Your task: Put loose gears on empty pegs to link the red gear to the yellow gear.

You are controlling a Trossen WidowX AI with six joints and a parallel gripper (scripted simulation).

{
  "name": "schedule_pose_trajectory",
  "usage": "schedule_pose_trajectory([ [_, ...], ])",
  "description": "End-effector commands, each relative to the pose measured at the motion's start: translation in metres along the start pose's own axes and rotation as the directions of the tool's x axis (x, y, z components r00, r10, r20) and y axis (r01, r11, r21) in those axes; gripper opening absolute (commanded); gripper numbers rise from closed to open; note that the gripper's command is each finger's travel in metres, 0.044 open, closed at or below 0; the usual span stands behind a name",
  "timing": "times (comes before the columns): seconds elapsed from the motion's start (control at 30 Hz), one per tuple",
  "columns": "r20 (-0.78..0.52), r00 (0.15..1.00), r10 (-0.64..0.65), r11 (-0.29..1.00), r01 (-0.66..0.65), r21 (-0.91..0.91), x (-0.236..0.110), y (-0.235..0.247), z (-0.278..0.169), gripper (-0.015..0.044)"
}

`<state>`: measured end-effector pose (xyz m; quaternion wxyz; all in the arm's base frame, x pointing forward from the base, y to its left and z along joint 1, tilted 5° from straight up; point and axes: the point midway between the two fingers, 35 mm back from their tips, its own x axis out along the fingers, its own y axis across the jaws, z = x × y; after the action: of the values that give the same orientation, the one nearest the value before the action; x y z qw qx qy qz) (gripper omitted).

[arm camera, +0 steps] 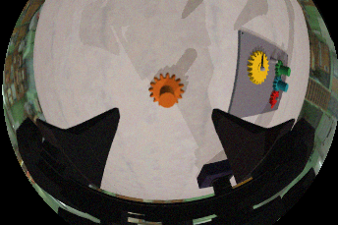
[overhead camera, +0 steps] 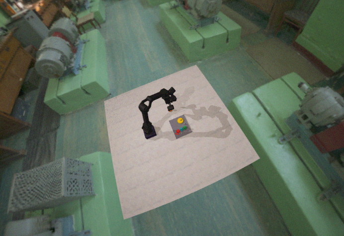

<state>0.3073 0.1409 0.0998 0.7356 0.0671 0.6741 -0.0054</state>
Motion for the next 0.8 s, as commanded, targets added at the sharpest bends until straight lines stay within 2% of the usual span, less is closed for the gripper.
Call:
schedule_pose_trajectory([
  [0.0,0.001,1.0,-0.009,0.999,0.009,0.037,0.001,-0.001,-0.003,0.044],
  [0.3,0.001,1.0,-0.009,0.999,0.009,0.037,0.023,-0.002,-0.004,0.044],
  [0.77,0.001,1.0,-0.009,0.999,0.009,0.037,0.038,-0.002,-0.004,0.044],
])
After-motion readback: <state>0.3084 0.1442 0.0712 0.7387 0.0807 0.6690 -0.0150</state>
